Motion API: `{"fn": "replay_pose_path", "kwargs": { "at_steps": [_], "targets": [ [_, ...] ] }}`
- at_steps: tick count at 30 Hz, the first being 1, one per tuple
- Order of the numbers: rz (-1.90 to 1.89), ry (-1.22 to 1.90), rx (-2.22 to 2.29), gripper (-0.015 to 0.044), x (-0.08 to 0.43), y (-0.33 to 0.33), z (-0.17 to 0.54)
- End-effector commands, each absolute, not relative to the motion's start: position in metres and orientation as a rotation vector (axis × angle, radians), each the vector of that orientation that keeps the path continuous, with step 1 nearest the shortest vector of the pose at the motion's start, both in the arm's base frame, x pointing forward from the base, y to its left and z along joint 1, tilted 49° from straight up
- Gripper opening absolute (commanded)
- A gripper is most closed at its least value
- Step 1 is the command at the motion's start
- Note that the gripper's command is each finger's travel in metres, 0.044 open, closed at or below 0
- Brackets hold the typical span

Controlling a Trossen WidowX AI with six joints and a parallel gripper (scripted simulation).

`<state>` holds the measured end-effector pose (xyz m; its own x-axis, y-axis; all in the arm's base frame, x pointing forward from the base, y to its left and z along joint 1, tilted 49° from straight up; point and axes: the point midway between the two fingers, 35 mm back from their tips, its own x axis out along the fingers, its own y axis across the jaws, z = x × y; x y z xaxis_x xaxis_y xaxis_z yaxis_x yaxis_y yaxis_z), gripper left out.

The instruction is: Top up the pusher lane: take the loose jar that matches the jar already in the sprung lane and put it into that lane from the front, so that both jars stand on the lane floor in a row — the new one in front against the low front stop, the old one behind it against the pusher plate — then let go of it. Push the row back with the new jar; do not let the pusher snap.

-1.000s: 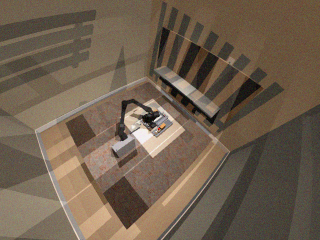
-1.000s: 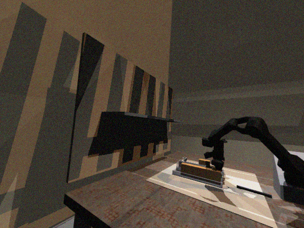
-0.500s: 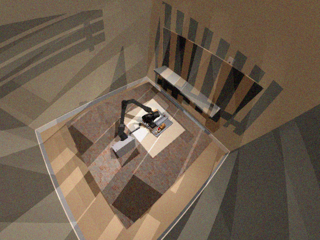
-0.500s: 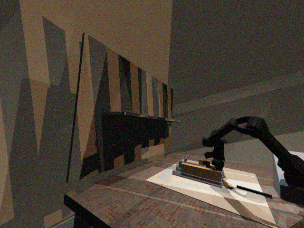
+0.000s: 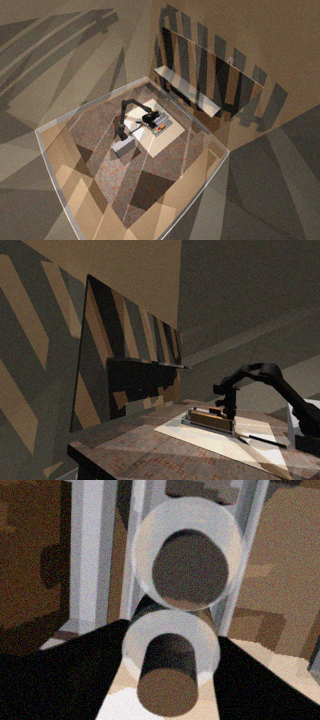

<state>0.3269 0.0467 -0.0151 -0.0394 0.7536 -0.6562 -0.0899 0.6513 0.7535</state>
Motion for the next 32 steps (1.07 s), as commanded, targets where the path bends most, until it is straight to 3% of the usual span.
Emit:
{"fn": "replay_pose_path", "kwargs": {
  "at_steps": [1,3,18,32],
  "targets": [
    [0.75,1.462,0.585,0.0236,0.327,0.047,-0.015],
    [0.75,1.462,0.585,0.0287,0.327,0.047,-0.015],
    [0.749,1.463,0.585,0.0287,0.326,0.031,-0.002],
    [0.746,1.466,0.585,0.0287,0.281,0.024,-0.005]
  ]
}}
